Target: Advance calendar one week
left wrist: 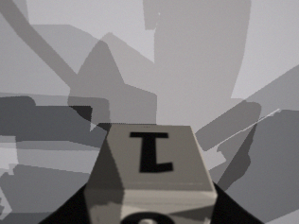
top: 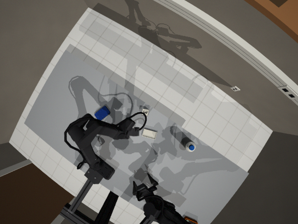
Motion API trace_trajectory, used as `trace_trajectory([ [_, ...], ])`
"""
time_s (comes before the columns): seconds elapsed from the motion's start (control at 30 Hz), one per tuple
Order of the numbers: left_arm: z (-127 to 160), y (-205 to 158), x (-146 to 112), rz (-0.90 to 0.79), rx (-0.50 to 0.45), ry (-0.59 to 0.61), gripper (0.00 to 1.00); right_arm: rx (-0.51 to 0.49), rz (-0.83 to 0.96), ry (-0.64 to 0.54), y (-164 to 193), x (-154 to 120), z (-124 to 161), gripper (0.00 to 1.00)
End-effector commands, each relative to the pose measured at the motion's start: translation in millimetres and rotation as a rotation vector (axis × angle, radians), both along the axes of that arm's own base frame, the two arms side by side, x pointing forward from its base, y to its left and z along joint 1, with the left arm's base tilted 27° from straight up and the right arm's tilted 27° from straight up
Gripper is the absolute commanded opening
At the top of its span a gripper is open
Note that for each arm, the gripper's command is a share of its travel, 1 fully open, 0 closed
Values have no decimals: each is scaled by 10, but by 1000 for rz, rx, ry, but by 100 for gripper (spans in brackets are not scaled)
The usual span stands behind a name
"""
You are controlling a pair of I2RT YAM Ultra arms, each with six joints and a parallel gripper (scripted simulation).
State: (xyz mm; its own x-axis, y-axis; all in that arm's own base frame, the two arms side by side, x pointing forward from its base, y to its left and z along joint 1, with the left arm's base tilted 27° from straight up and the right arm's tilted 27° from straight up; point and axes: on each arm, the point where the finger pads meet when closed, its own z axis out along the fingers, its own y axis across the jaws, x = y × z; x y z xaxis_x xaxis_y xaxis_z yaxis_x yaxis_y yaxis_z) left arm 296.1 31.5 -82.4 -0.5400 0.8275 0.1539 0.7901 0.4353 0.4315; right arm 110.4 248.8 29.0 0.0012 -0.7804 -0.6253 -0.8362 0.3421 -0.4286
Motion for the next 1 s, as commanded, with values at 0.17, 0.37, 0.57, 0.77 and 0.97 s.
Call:
trace_trajectory([
  [0.17,-16,-79,106,-37,-15,-13,40,96,-72,-35,78,11,149,100],
  [0.37,-16,-79,106,-37,-15,-13,40,62,-92,-23,147,64,188,100],
  [0.57,-16,-79,106,-37,-15,-13,40,61,-108,-17,265,114,263,100],
  [0.77,-16,-79,106,-37,-15,-13,40,79,-108,-18,314,115,302,100],
  [0.97,-40,-21,149,-32,-14,-23,40,83,-108,-18,316,115,312,100],
])
